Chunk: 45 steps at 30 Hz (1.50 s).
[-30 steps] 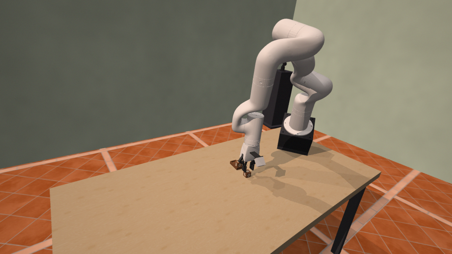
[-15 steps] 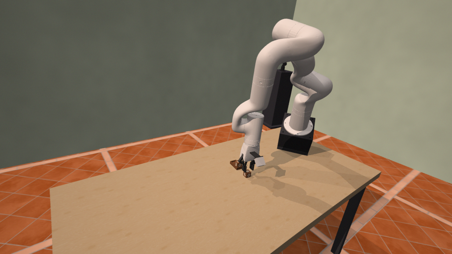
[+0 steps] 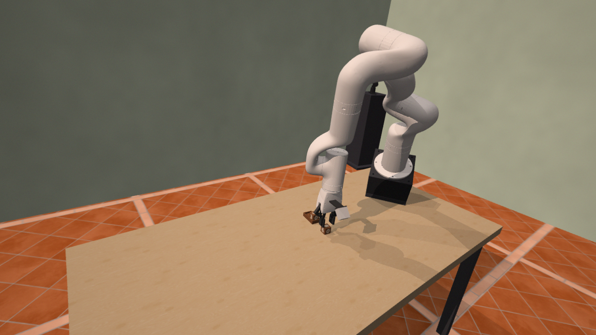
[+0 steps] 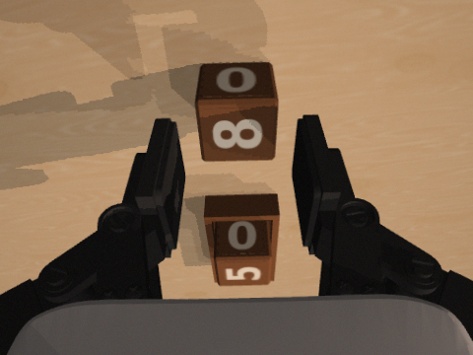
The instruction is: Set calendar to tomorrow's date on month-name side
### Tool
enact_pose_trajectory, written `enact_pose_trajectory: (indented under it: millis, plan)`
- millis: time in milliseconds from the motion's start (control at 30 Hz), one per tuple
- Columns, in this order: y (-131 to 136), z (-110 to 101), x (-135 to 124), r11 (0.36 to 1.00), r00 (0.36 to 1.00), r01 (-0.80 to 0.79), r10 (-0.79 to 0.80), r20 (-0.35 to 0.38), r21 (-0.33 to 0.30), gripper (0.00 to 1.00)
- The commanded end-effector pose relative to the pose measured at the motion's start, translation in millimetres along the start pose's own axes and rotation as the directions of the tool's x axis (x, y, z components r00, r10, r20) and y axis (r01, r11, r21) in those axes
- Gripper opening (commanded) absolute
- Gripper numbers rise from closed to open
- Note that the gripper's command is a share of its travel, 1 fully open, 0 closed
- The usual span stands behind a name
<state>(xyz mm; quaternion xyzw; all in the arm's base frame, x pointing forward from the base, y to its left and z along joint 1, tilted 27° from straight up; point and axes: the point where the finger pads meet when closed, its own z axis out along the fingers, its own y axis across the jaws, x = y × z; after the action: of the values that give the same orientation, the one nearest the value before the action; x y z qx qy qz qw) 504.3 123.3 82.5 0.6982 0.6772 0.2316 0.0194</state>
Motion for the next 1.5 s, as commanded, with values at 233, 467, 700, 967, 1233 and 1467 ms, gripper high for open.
enact_pose_trajectory:
  millis: [233,467,700,967,1233,1467]
  plan:
    - [0.6,-0.3,0.1,1.000,1.000,0.000,0.000,0.000,-0.001,0.49]
    - [0.6,-0.3,0.1,1.000,1.000,0.000,0.000,0.000,-0.001,0.49]
    - [0.6,-0.3,0.1,1.000,1.000,0.000,0.000,0.000,-0.001,0.49]
    - [0.6,-0.1,0.1,1.000,1.000,0.000,0.000,0.000,-0.001,0.49]
    - [0.6,3.8,0.1,1.000,1.000,0.000,0.000,0.000,-0.001,0.49]
    - [0.6,14.6,0.1,1.000,1.000,0.000,0.000,0.000,-0.001,0.49]
